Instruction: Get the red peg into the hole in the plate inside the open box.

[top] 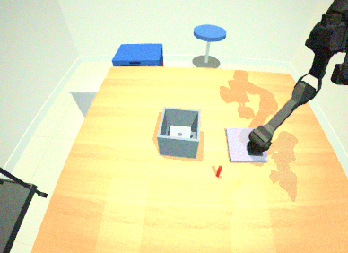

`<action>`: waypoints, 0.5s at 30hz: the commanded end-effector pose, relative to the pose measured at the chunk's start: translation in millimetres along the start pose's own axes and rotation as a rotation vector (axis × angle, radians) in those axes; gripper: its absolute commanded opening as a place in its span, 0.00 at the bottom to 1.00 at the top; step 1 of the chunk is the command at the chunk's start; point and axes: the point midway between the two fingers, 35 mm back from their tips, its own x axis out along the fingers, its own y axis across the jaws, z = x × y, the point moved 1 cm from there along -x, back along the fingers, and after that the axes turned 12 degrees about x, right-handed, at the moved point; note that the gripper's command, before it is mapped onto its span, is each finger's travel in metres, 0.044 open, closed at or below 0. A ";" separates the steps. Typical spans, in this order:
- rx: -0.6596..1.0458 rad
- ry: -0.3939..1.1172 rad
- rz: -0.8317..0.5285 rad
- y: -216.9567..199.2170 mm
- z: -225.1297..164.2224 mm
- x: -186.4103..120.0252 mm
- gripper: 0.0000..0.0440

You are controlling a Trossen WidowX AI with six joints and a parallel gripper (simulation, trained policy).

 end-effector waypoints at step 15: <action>0.226 -0.462 -0.100 -47.3 127.2 10.9 1.00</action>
